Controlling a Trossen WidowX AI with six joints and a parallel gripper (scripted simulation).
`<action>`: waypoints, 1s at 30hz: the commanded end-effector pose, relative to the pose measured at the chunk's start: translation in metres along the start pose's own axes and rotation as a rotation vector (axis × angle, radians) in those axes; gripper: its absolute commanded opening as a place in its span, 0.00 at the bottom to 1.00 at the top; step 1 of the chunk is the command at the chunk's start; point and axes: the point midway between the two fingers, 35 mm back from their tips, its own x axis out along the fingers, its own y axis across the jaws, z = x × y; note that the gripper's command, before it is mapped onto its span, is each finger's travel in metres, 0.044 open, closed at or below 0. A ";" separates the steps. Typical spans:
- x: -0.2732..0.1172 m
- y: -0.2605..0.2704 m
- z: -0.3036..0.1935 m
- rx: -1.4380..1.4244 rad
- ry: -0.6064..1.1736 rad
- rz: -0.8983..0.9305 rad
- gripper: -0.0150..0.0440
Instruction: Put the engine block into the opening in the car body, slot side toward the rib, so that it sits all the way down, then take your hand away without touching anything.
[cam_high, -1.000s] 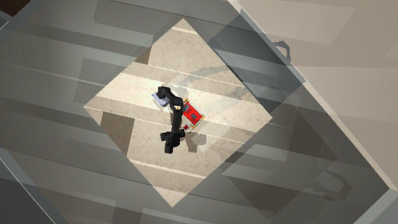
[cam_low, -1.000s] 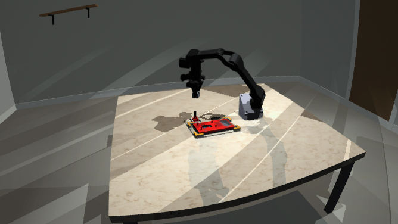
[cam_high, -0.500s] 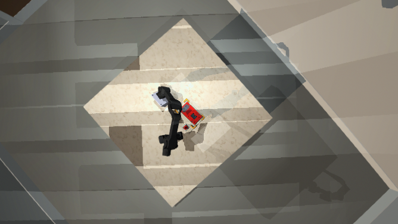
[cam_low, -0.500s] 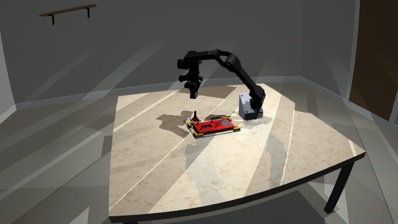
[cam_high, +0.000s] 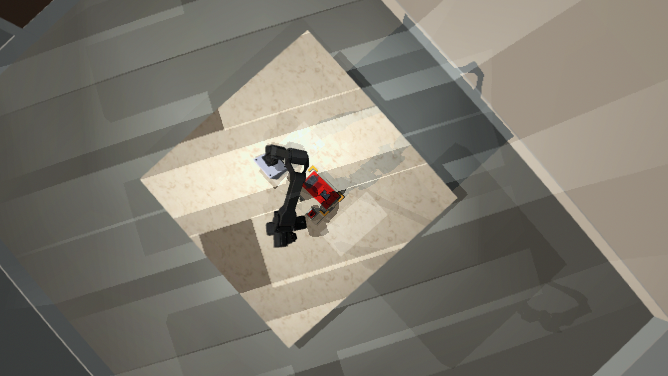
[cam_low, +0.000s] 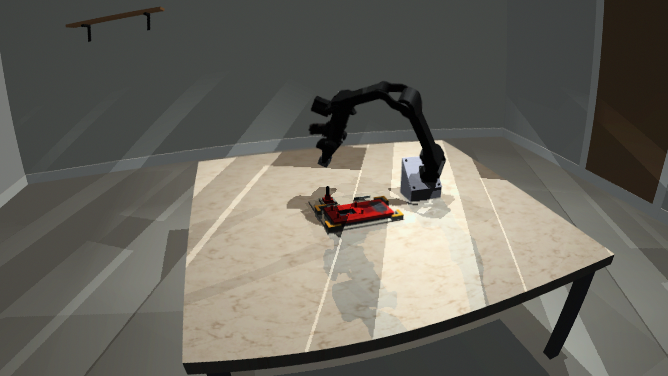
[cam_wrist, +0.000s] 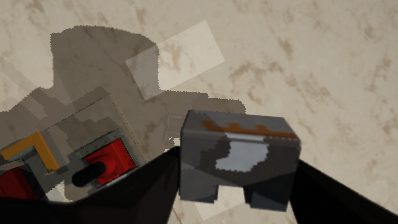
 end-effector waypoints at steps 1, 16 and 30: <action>-0.002 0.001 -0.006 0.007 -0.156 0.010 0.25; 0.003 0.002 -0.022 0.013 -0.586 0.016 0.25; 0.012 0.001 -0.026 0.013 -0.644 0.013 0.25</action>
